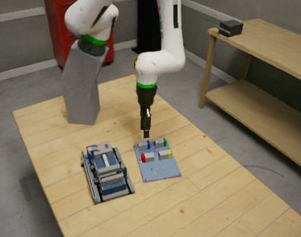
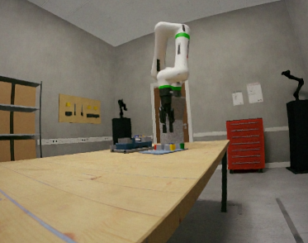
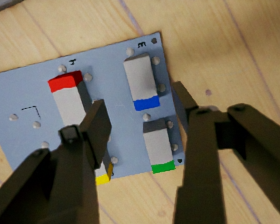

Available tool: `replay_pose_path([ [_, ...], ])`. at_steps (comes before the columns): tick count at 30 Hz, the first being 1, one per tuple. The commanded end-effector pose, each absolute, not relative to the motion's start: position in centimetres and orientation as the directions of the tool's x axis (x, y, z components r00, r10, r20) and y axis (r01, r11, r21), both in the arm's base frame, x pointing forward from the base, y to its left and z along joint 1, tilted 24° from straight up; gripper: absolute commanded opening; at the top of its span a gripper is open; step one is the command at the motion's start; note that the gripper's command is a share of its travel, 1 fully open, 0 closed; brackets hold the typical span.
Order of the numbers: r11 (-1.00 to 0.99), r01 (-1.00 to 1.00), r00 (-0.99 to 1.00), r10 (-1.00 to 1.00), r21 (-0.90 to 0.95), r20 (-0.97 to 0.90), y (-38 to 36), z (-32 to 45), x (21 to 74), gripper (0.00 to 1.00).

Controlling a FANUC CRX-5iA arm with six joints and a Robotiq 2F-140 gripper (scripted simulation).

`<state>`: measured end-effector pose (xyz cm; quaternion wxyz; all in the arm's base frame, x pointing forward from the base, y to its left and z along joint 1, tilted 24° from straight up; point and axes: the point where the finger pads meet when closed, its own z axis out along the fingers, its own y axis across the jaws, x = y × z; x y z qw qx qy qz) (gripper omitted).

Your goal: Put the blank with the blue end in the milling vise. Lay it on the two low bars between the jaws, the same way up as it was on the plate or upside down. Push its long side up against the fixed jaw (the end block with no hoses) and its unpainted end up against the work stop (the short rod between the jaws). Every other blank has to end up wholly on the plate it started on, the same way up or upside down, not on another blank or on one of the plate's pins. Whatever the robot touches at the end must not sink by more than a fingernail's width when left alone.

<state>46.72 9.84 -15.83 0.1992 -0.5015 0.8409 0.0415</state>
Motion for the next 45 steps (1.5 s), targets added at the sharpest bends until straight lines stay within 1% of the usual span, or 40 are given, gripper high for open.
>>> replay_pose_path([
  [1,0.494,-0.860,-0.416,-0.826,-0.132,-0.379,9.9,-16.1,46.8,0.45],
  [13,0.493,-0.860,-0.414,-0.825,-0.131,-0.384,10.6,-19.0,46.9,0.45],
  [45,0.493,-0.860,-0.414,-0.825,-0.131,-0.384,10.3,-17.8,46.9,0.45],
])
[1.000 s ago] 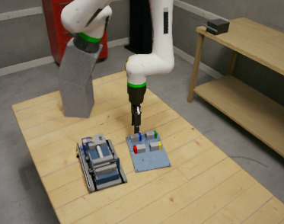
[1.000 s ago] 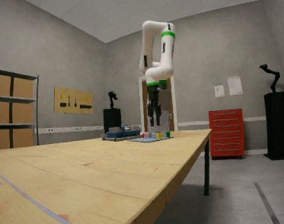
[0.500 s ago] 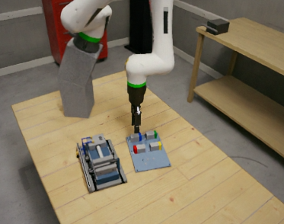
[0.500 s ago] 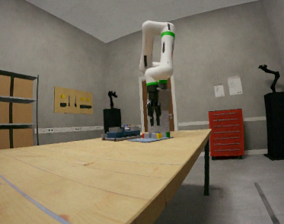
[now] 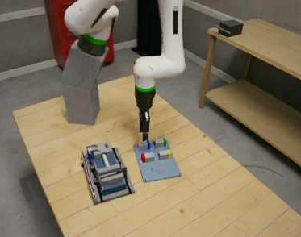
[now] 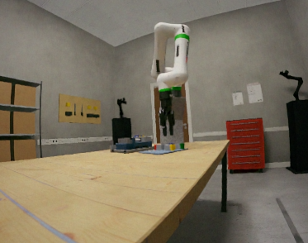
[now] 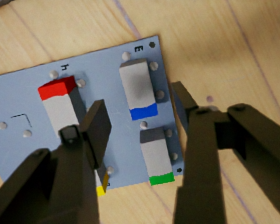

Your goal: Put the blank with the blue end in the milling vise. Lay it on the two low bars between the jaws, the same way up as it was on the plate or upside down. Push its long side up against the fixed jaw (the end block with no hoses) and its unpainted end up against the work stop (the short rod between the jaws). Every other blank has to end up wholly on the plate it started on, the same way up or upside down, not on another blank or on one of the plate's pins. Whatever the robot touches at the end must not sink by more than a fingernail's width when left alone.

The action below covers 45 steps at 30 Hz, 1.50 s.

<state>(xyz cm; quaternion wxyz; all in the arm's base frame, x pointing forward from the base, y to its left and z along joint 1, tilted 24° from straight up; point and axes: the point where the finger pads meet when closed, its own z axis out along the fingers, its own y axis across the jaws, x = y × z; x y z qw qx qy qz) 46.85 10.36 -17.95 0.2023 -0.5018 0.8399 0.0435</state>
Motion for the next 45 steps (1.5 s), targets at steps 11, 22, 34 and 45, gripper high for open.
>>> replay_pose_path([
  [11,0.493,-0.860,-0.414,-0.825,-0.131,-0.384,10.3,-17.6,46.9,0.45],
  [22,0.493,-0.860,-0.414,-0.825,-0.131,-0.384,10.2,-17.4,46.9,0.45],
  [34,0.493,-0.860,-0.414,-0.825,-0.131,-0.384,10.2,-17.2,46.9,0.45],
  [45,0.493,-0.860,-0.414,-0.825,-0.131,-0.384,10.6,-18.5,47.3,0.45],
])
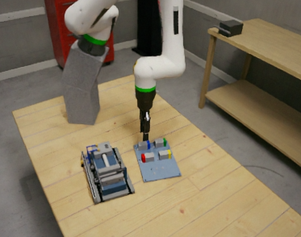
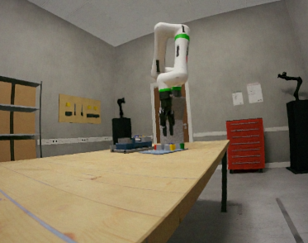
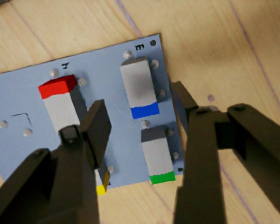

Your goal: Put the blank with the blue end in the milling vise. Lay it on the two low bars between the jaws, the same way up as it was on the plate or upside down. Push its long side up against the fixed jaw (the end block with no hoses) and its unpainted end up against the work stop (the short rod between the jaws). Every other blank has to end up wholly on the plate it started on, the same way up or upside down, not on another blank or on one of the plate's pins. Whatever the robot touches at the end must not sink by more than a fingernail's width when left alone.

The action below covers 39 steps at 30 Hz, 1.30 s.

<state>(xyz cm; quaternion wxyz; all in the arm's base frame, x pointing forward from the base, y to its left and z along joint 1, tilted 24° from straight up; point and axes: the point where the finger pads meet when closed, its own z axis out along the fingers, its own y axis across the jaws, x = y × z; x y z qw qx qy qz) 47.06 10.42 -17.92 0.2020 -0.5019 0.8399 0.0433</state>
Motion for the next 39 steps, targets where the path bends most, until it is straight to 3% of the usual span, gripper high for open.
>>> replay_pose_path([
  [1,0.493,-0.860,-0.414,-0.825,-0.131,-0.384,10.6,-18.7,47.4,0.45],
  [39,0.493,-0.860,-0.415,-0.825,-0.131,-0.383,12.4,-24.6,49.4,0.45],
])
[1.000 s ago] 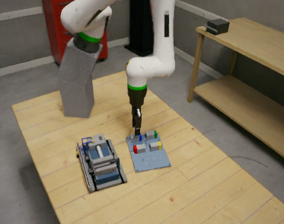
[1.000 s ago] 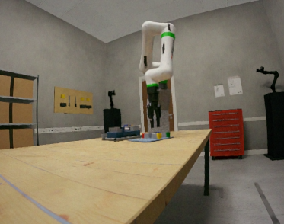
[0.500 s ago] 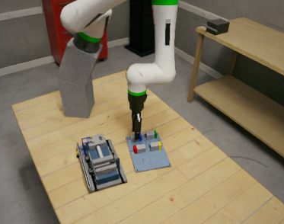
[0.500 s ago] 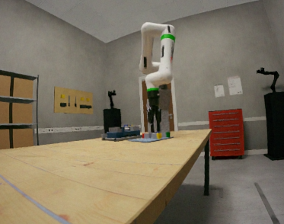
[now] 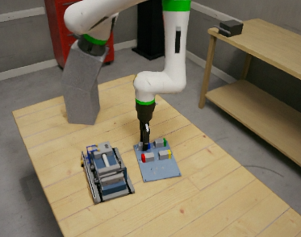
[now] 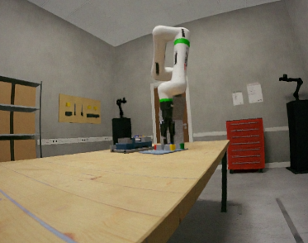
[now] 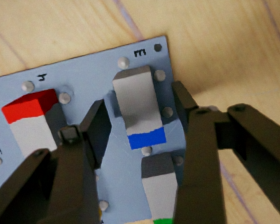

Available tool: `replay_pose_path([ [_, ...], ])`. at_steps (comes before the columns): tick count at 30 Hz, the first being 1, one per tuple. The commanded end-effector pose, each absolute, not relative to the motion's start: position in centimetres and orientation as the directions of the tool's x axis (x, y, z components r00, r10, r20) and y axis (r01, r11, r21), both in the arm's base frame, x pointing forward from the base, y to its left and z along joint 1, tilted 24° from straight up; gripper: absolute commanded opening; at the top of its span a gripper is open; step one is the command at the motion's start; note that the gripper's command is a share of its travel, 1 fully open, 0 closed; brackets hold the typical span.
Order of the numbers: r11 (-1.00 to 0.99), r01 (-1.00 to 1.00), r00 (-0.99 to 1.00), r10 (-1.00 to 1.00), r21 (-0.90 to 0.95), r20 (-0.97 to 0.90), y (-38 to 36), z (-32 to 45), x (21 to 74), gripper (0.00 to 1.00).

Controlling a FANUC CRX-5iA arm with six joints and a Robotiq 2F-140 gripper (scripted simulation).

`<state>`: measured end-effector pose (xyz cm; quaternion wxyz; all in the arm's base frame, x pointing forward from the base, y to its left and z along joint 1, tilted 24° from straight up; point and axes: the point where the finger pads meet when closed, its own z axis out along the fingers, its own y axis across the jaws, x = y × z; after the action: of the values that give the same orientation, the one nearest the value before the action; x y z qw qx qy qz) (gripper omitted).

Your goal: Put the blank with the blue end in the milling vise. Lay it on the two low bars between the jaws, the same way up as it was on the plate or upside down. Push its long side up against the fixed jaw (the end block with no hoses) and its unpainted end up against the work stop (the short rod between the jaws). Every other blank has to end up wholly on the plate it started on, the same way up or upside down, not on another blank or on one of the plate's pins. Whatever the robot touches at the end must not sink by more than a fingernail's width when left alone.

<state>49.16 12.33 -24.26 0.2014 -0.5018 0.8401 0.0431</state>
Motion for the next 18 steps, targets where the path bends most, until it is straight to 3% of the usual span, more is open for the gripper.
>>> replay_pose_path([
  [1,0.493,-0.860,-0.414,-0.825,-0.131,-0.384,12.48,-24.76,49.40,0.45],
  [18,0.493,-0.860,-0.414,-0.825,-0.131,-0.384,12.38,-24.40,49.28,0.45],
])
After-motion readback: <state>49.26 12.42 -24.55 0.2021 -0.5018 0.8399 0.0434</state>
